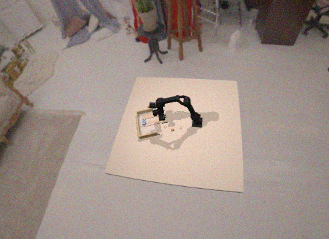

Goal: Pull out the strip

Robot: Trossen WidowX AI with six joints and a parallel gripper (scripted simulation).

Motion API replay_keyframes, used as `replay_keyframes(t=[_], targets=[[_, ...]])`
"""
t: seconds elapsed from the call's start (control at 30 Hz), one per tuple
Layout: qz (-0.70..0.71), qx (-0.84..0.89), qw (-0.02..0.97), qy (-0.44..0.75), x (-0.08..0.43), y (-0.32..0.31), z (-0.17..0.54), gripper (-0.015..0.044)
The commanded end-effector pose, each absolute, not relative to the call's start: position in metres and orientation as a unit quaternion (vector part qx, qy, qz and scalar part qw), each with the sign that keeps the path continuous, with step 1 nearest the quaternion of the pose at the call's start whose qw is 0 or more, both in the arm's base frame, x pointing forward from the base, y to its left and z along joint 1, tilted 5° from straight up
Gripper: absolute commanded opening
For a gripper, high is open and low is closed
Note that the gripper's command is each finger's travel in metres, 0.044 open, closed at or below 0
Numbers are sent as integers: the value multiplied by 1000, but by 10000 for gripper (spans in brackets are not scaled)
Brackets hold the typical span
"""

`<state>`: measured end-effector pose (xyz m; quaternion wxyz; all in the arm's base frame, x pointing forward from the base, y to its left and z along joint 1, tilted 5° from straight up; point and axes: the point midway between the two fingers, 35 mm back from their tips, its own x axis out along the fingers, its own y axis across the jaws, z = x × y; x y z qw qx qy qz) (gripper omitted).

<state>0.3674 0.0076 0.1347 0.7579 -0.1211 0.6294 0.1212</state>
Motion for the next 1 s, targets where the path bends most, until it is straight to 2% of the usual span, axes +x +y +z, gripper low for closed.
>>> replay_keyframes(t=[0.0, 0.97], targets=[[132, -128, 732, 656, 370, 6, 124, 0], [132, -128, 732, 656, 377, 5, 82, 0]])
